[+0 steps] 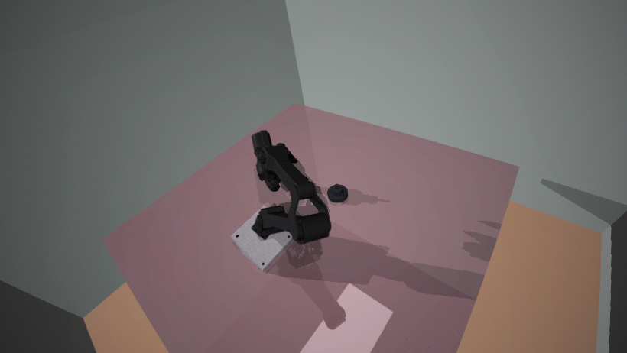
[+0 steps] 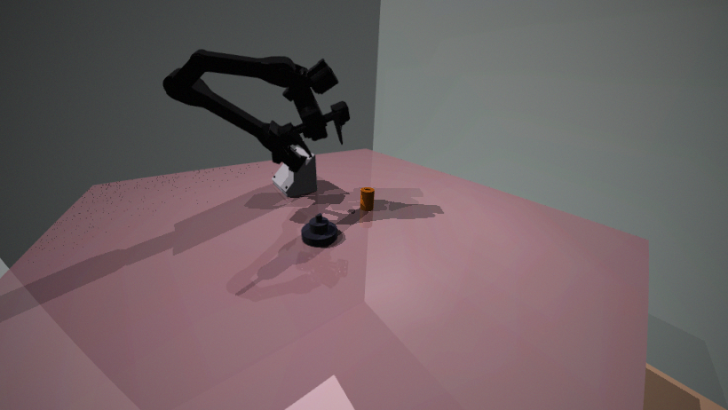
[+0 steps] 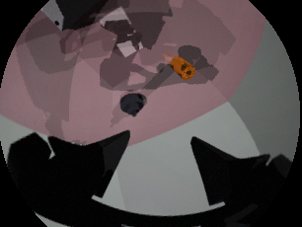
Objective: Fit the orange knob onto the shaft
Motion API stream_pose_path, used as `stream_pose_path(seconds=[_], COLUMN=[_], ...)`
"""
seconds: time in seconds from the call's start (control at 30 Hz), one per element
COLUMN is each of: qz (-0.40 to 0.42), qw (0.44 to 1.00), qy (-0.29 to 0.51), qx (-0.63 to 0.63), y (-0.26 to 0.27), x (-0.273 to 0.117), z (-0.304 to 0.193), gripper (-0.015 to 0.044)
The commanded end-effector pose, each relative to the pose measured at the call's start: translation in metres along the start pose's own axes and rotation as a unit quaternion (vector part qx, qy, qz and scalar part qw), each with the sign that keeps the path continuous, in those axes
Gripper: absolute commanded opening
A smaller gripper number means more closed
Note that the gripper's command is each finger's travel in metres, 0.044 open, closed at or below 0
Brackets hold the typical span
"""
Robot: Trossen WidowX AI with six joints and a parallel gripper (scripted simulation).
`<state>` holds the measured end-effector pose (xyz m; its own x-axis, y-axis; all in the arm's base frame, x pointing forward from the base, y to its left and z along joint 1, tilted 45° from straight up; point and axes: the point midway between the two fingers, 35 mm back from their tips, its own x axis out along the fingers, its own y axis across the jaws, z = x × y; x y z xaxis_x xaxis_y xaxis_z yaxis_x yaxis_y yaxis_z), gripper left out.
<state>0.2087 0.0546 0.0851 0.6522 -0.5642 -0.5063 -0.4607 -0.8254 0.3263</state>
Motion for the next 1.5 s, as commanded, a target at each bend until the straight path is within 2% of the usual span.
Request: stream_pose_path(seconds=[0.0,0.07,0.17,0.3,0.47,0.63,1.03,1.2,1.27,1.47], qz=[0.0,0.004,0.029,0.078,0.156,0.239,0.346,0.367,0.37,0.37], qw=[1.0,1.0,0.987,0.941,0.835,0.687,0.429,0.313,0.296,0.296], qy=[0.0,-0.008,-0.04,-0.073,-0.083,-0.061,0.027,0.078,0.086,0.086], qx=[0.0,0.028,0.151,0.321,0.521,0.684,0.834,0.872,0.877,0.877], y=[0.0,-0.003,-0.014,-0.03,-0.05,-0.069,-0.093,-0.1,-0.101,-0.097], x=[0.0,0.001,0.005,0.012,0.024,0.04,0.067,0.073,0.074,0.074], z=[0.0,0.0,0.0,0.003,0.007,0.015,0.034,0.044,0.045,0.043], gripper=[0.0426,0.044,0.044,0.044,0.044,0.044,0.044,0.044,0.044,0.044])
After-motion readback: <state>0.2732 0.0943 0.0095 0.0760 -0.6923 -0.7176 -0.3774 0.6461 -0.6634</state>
